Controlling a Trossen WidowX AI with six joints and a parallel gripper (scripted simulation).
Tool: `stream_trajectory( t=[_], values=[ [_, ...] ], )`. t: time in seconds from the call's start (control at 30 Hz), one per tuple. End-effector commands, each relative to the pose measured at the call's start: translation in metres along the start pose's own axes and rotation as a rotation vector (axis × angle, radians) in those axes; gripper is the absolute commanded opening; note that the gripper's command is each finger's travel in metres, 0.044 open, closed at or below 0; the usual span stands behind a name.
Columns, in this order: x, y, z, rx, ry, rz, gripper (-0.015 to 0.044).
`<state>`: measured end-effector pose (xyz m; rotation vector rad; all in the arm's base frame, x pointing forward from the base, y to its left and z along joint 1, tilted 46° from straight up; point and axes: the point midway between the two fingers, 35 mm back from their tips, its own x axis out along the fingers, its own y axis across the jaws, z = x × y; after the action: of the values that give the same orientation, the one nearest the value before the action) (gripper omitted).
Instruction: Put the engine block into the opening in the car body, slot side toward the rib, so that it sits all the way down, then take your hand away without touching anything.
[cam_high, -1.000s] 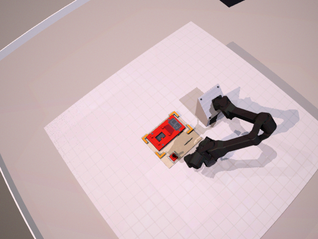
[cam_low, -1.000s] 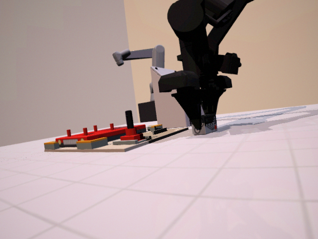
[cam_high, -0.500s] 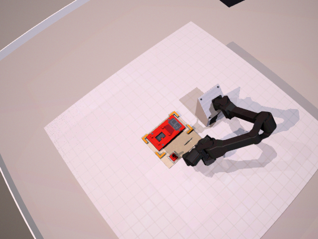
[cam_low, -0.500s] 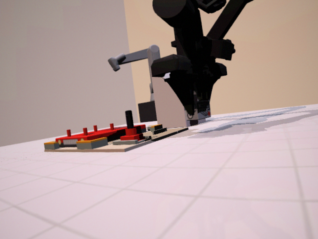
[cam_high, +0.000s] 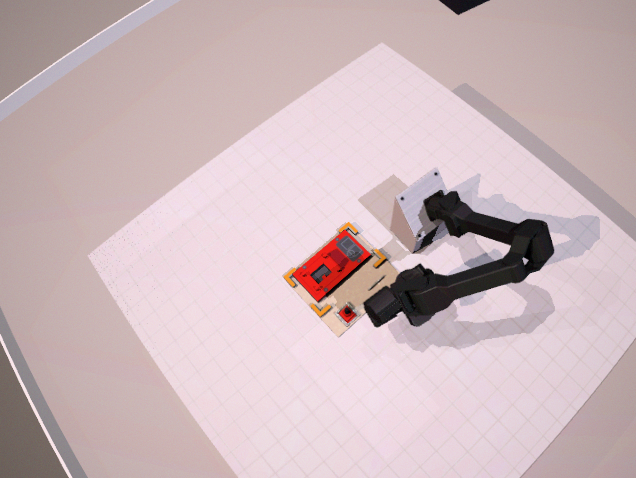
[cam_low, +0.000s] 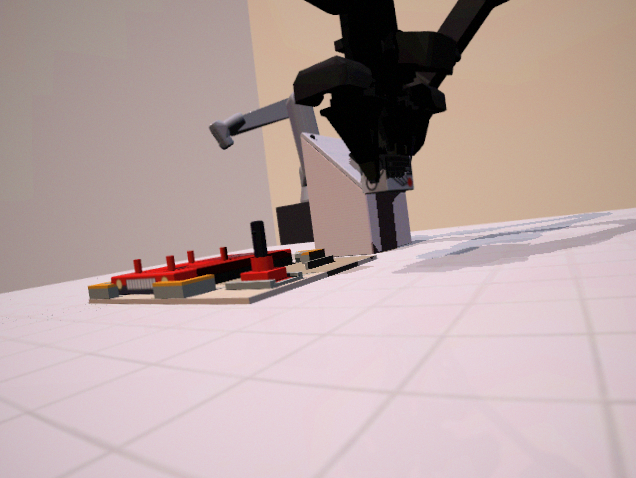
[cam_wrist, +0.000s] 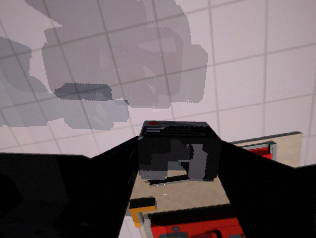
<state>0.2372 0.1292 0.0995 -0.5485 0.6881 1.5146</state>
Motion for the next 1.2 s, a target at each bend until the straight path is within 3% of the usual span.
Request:
stream_trajectory(
  t=[0.0,0.53,1.17],
  values=[
    [-0.013,0.001,0.002,-0.011,-0.007,-0.008,0.0000],
    [-0.050,0.010,0.004,0.004,-0.021,-0.007,0.0000],
    [-0.042,0.009,0.003,0.624,-0.023,0.000,0.0000]
  ],
)
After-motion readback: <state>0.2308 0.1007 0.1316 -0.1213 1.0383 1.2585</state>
